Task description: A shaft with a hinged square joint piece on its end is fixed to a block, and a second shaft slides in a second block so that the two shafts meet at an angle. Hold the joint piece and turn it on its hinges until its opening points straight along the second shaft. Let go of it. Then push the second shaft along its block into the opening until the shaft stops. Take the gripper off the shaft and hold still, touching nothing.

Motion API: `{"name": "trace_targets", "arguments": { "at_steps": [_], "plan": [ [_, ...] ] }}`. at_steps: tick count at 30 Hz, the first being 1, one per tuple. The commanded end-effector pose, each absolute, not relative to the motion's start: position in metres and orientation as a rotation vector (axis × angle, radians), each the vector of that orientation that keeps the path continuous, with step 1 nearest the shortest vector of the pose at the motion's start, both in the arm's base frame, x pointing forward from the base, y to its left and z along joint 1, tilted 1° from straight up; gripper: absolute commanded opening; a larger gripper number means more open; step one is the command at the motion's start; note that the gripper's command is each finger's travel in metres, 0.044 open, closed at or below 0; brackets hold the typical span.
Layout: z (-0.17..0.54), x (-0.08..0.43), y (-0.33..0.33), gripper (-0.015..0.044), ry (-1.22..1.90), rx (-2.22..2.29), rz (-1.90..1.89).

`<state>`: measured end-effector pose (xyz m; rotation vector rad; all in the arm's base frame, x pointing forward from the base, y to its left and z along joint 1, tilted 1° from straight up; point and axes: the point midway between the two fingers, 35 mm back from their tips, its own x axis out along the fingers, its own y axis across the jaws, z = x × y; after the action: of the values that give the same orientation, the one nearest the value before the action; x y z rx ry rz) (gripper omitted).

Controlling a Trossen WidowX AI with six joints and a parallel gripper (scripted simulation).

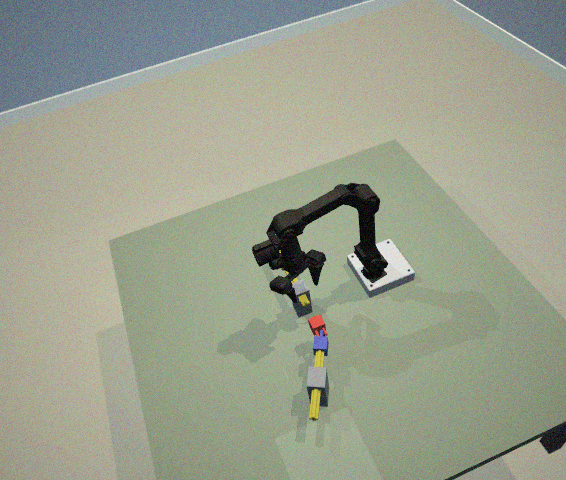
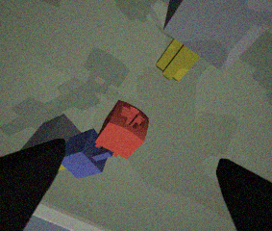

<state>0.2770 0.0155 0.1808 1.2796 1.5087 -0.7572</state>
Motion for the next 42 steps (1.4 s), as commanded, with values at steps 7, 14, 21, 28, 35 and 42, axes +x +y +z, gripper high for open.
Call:
{"name": "trace_targets", "arguments": {
  "at_steps": [7,14,21,28,35,42],
  "plan": [
    [0.17,0.273,-0.002,0.044,1.464,1.599,-0.908],
    [0.166,0.27,-0.01,0.044,1.436,1.752,-0.977],
    [0.166,0.271,-0.015,0.044,1.426,1.746,-0.974],
    [0.165,0.273,-0.101,0.044,1.327,1.628,-0.943],
    [0.161,0.253,-0.187,0.044,1.331,1.491,-0.906],
    [0.161,0.225,-0.246,0.044,1.354,1.362,-0.839]
  ]
}}
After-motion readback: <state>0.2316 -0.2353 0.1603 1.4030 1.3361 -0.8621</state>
